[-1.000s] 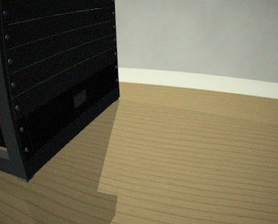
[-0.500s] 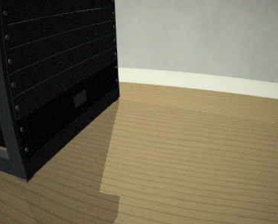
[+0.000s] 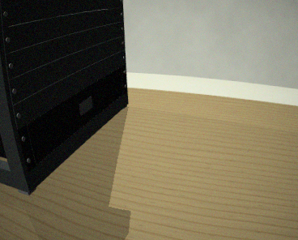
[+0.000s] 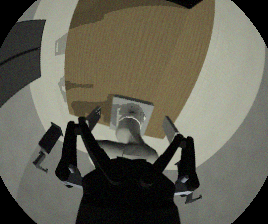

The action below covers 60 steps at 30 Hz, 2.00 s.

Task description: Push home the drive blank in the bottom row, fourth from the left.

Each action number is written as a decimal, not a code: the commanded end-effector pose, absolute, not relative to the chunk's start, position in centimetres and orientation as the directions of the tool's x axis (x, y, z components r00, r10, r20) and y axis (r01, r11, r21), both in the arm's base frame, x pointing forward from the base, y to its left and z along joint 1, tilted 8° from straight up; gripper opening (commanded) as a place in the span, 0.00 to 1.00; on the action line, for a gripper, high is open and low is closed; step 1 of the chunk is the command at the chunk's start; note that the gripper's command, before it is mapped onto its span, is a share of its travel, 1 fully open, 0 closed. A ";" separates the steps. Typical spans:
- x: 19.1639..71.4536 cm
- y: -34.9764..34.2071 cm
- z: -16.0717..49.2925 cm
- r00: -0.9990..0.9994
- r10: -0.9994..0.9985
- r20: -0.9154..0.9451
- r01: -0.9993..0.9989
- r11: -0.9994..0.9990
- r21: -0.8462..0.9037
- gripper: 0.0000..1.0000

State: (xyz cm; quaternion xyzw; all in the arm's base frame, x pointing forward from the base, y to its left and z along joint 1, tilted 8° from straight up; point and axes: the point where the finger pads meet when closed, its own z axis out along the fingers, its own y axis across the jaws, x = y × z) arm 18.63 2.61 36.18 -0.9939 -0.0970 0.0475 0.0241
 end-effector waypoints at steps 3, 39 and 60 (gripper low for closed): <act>18.6 2.6 36.2 0.977 0.195 -0.090 0.191 -0.980 -0.057 1.00; 20.5 2.5 37.0 0.992 0.125 -0.012 0.123 -0.984 -0.129 1.00; 29.0 2.5 40.4 0.945 -0.226 0.238 -0.093 -0.880 -0.467 1.00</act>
